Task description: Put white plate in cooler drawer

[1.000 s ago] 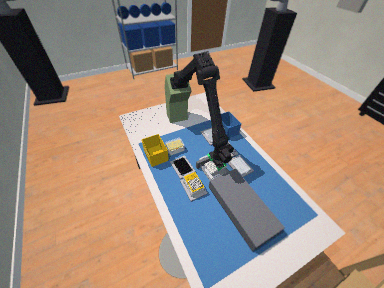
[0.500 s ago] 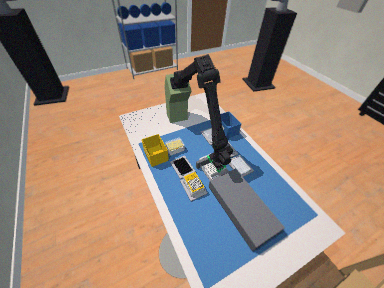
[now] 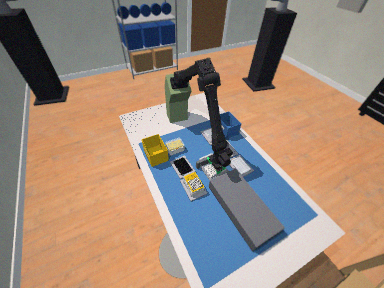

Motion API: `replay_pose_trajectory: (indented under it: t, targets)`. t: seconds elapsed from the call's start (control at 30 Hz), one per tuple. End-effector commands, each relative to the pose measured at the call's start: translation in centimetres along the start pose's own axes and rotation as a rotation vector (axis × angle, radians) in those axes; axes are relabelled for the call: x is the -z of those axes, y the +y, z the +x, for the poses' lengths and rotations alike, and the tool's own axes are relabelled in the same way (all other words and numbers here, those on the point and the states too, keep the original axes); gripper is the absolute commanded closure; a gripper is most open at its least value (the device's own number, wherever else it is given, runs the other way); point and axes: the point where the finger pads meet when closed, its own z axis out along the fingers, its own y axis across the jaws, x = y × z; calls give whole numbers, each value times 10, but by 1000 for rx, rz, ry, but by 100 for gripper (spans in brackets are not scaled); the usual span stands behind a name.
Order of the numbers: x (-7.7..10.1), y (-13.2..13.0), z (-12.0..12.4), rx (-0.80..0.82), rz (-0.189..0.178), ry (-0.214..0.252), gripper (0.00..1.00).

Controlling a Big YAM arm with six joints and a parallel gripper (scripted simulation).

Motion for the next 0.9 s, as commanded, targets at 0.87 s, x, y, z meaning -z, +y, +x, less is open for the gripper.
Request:
replay_pose_trajectory:
  t: [0.87]
  targets:
    - [-1, -27, 5, 4, 51, 1, 100]
